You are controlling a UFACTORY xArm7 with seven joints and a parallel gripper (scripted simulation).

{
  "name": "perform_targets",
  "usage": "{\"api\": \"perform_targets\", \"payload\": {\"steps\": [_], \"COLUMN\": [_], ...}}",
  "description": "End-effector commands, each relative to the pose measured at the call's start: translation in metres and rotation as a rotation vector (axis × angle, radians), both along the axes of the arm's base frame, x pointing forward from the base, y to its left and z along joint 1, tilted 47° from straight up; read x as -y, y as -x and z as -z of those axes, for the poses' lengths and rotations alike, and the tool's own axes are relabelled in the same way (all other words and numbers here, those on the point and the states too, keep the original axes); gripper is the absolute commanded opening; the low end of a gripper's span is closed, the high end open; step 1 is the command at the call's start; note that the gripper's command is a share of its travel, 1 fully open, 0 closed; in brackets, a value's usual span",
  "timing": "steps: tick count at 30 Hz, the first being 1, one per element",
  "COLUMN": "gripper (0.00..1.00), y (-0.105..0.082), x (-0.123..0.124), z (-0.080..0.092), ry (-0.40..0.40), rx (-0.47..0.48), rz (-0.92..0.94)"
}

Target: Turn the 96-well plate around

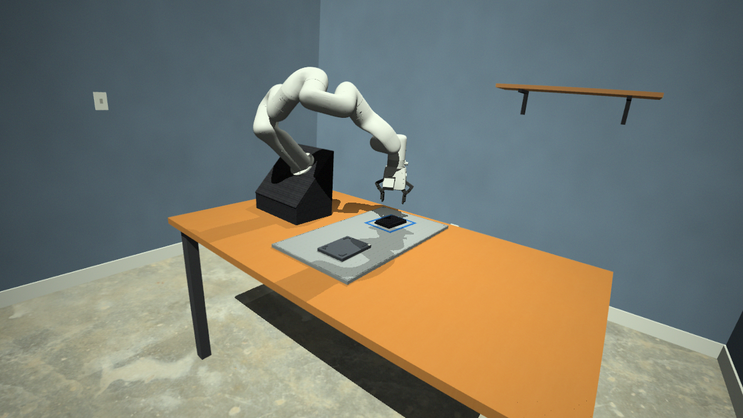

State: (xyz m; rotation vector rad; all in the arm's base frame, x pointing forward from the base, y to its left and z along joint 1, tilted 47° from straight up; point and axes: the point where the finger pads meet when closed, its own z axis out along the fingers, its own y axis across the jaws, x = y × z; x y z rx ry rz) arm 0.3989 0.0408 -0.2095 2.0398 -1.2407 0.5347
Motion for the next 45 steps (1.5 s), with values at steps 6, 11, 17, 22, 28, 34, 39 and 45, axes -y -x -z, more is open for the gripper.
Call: {"api": "perform_targets", "payload": {"steps": [6, 11, 17, 22, 28, 34, 39, 45], "gripper": [1.00, 1.00, 1.00, 1.00, 1.00, 1.00, 1.00, 1.00], "y": [-0.0010, -0.0010, -0.0010, -0.0010, -0.0010, -0.0010, -0.0009, -0.0009], "x": [-0.0026, -0.0026, -0.0026, -0.0026, -0.0026, -0.0026, 0.0047, 0.0047], "z": [-0.0004, -0.0004, -0.0004, -0.0004, -0.0004, -0.0004, 0.0064, 0.0064], "ry": [-0.005, -0.006, -0.006, -0.007, -0.008, -0.008, -0.009, -0.010], "rx": [-0.242, -0.339, -0.460, -0.582, -0.703, -0.755, -0.876, -0.997], "rz": [-0.220, -0.312, -0.426, -0.540, -0.654, -0.703, -0.817, -0.931]}}
